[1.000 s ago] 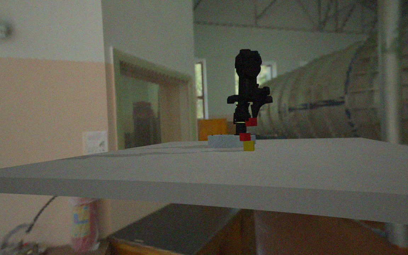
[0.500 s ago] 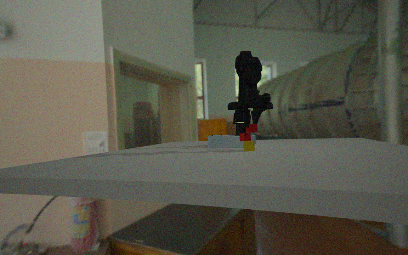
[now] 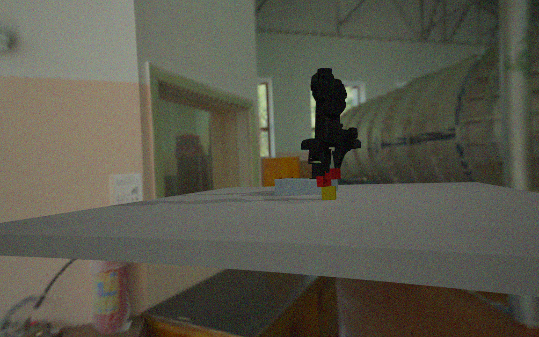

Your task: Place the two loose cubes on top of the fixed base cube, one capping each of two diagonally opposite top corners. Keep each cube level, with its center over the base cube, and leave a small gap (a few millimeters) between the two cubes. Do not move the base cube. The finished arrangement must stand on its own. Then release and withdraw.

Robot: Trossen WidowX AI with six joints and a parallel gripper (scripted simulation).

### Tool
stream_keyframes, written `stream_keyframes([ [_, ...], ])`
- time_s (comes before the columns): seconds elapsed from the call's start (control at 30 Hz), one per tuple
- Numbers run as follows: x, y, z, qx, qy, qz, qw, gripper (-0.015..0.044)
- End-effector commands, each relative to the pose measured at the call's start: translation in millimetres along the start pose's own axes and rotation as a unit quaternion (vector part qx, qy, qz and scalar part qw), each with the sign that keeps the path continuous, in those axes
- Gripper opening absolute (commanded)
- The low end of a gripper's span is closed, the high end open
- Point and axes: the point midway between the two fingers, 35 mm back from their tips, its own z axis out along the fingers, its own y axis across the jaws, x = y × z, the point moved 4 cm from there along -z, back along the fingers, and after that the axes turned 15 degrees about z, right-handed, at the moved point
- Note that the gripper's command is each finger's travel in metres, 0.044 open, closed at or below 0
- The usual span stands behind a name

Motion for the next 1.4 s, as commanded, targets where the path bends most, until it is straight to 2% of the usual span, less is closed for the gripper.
stream_keyframes([
  [0.0, 2.4, 0.8, 15.3, -0.004, 0.010, 0.002, 1.000, 0.0105],
  [1.37, 2.5, 0.8, 20.2, -0.004, 0.010, 0.002, 1.000, 0.0105],
])
